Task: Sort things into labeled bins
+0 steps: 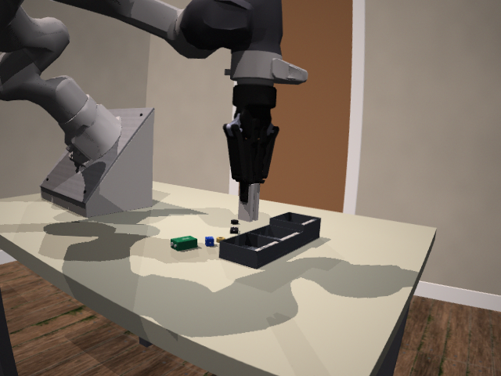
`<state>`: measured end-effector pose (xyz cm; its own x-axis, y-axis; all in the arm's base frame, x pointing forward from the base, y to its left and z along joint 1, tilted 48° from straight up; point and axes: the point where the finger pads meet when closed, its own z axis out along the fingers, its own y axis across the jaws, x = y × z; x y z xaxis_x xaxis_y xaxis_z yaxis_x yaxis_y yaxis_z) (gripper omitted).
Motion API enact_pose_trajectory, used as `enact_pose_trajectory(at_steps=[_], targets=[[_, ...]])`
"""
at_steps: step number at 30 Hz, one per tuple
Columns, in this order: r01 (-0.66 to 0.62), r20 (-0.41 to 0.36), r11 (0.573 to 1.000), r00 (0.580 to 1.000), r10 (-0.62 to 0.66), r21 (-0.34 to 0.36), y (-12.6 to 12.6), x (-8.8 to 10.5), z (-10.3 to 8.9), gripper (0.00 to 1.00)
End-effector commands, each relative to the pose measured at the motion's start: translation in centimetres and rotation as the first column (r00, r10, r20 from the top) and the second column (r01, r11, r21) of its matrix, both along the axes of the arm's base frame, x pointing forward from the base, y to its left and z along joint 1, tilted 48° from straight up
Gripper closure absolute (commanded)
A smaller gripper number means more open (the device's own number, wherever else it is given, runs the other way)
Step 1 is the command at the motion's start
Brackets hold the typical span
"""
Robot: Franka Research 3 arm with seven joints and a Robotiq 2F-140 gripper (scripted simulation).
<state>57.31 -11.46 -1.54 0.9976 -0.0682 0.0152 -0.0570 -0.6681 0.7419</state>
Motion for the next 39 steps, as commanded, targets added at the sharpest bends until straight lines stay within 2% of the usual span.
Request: enact_pose_trajectory(at_steps=[1,8,32,39], targets=[[-0.007,-0.003,1.0,1.0,0.007,0.003,0.1,0.2,0.0,0.95],[-0.007,-0.003,1.0,1.0,0.007,0.003,0.1,0.2,0.0,0.95],[-0.007,-0.003,1.0,1.0,0.007,0.003,-4.2,-0.1,-4.0,0.95],[-0.007,-0.003,1.0,1.0,0.007,0.003,-4.2,-0.1,-4.0,0.95]])
